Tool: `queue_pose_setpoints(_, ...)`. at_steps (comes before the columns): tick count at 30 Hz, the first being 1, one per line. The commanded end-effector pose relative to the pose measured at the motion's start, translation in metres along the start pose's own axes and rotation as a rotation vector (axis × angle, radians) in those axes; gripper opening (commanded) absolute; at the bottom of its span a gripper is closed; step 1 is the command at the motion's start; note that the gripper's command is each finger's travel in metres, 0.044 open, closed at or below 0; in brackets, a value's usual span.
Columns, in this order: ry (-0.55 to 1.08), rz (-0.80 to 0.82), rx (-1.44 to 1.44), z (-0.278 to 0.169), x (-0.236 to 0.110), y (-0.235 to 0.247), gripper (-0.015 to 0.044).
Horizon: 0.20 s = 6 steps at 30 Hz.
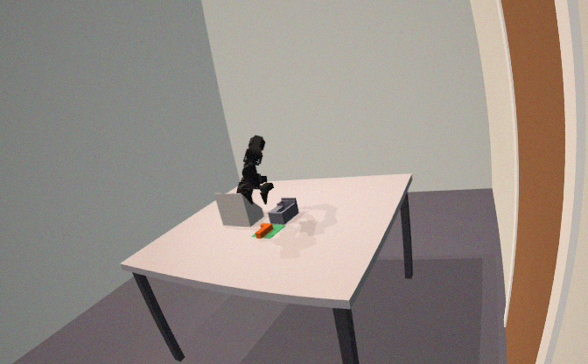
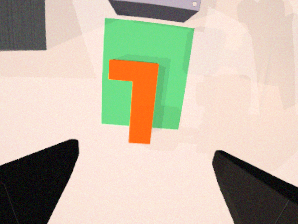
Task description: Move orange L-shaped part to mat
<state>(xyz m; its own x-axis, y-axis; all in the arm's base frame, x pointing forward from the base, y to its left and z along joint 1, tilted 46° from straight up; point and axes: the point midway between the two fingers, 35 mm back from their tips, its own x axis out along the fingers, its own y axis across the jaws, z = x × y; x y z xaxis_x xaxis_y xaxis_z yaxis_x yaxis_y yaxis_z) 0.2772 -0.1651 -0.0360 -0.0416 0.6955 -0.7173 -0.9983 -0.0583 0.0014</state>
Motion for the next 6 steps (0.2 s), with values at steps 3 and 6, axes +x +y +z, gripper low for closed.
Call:
queue_pose_setpoints(3,0.000,-0.001,0.003,-0.0004,0.0006,-0.0001,0.0400)
queue_pose_setpoints(6,0.000,-0.001,0.003,-0.0004,0.0006,-0.0001,0.0400)
